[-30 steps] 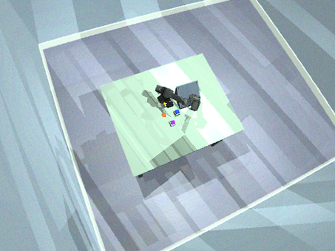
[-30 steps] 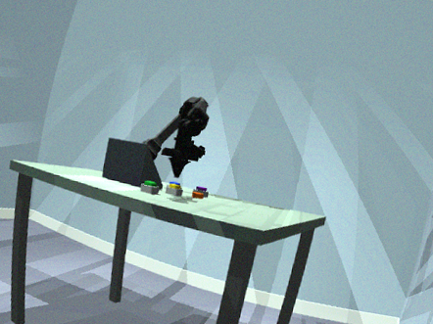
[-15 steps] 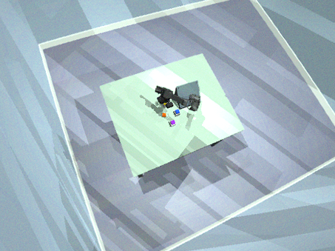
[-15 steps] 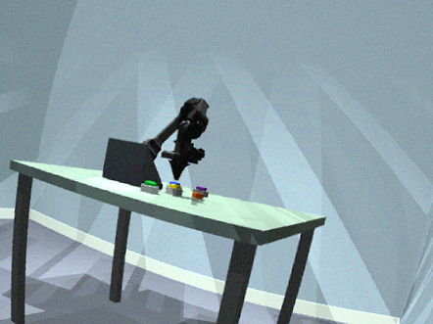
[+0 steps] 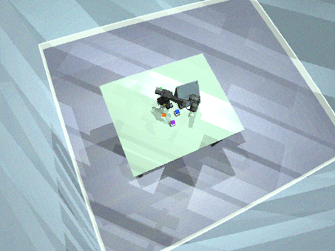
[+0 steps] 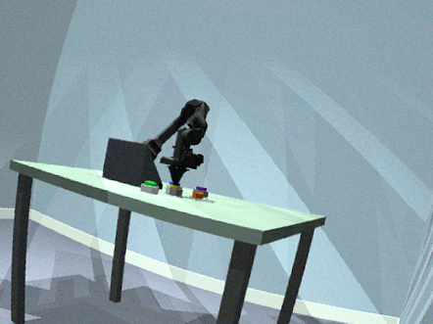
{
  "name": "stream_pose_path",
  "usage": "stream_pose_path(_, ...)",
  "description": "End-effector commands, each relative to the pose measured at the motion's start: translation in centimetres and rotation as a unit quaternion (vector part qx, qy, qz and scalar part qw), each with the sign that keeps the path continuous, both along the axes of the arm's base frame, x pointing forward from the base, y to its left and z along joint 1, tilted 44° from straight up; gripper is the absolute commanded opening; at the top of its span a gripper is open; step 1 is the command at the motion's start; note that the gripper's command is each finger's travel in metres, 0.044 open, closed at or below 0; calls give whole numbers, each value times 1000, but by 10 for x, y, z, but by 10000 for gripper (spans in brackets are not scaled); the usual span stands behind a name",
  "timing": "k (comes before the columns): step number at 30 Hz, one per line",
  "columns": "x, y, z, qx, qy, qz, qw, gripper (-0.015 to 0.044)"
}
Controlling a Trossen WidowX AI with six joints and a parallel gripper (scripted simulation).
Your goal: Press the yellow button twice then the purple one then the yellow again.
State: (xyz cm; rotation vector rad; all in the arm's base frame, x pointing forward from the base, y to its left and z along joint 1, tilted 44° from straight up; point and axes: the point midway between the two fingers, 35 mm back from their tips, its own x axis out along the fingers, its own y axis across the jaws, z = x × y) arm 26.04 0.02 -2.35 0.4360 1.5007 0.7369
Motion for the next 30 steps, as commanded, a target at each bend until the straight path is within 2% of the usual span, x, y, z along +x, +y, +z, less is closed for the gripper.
stream_pose_path(1, -2, 3, -1, 3, 3, -1, 1000, 20)
stream_pose_path(18, -2, 3, -1, 3, 3, -1, 1000, 20)
stream_pose_path(23, 1, -19, 22, 2, 3, -1, 1000, 20)
stream_pose_path(30, 1, -18, 20, 2, 3, -1, 1000, 20)
